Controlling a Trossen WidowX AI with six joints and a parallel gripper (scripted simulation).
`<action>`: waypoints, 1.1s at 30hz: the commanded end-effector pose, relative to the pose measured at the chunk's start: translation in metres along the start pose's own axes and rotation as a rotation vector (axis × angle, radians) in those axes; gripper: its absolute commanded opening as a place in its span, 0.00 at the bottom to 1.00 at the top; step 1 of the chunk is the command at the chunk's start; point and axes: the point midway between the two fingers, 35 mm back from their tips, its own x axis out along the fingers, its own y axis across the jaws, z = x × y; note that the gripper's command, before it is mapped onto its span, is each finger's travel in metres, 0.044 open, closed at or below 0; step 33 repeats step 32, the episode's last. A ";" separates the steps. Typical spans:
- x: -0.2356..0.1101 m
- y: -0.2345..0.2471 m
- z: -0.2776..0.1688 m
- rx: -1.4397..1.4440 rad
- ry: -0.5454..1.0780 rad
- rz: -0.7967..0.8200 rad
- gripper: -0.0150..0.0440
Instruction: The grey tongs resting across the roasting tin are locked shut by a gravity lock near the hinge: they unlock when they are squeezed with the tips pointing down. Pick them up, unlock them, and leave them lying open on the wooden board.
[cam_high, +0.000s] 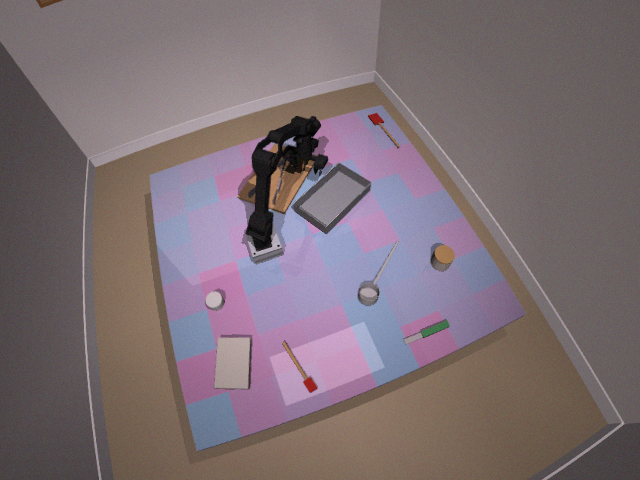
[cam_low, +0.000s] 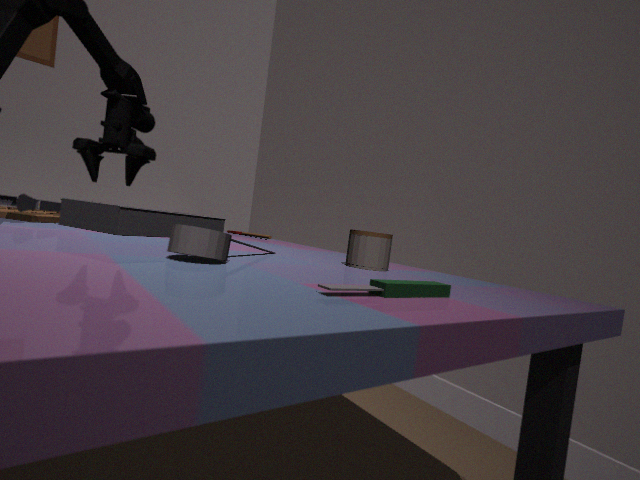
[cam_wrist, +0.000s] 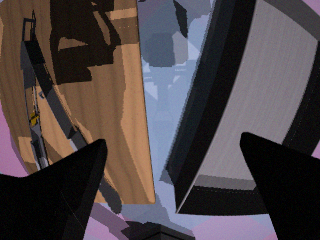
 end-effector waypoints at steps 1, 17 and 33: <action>-0.024 -0.001 0.001 -0.002 -0.012 0.001 1.00; -0.047 0.002 -0.001 0.010 -0.011 -0.001 1.00; -0.047 0.002 -0.001 0.010 -0.011 -0.001 1.00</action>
